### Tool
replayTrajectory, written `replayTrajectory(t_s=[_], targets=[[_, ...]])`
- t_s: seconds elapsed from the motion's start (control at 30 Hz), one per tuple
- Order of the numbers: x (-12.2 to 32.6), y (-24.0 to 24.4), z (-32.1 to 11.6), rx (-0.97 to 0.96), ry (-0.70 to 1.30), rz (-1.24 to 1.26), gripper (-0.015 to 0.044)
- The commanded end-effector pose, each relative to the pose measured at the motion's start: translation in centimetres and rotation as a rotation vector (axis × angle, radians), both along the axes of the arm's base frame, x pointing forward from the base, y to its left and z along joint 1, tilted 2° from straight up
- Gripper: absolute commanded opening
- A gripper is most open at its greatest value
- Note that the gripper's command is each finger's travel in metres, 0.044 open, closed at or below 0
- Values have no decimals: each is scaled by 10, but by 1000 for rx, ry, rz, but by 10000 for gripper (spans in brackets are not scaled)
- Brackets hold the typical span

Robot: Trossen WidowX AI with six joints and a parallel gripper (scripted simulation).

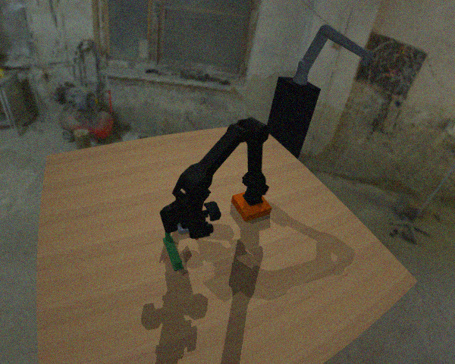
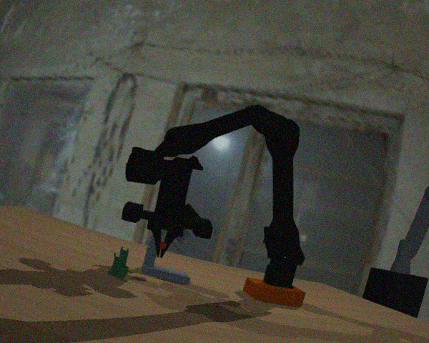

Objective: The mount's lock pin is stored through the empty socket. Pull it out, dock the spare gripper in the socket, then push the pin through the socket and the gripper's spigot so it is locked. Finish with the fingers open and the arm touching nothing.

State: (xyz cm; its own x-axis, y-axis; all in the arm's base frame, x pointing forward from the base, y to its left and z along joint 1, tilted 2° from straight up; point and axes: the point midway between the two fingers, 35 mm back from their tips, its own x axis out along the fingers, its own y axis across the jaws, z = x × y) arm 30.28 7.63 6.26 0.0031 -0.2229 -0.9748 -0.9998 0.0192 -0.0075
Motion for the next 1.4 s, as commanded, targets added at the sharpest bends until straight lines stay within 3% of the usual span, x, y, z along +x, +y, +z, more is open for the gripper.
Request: replayTrajectory(t_s=[0.0, 0.67, 0.93, 1.37], targets=[[0, -2, 1, 5, -2, 5, 0], [0, -18, 0, 6, 7, 5, 0], [0, -17, -1, 1, 9, 0, 200], [-3, -5, 15, -1, 20, 6, 200]])
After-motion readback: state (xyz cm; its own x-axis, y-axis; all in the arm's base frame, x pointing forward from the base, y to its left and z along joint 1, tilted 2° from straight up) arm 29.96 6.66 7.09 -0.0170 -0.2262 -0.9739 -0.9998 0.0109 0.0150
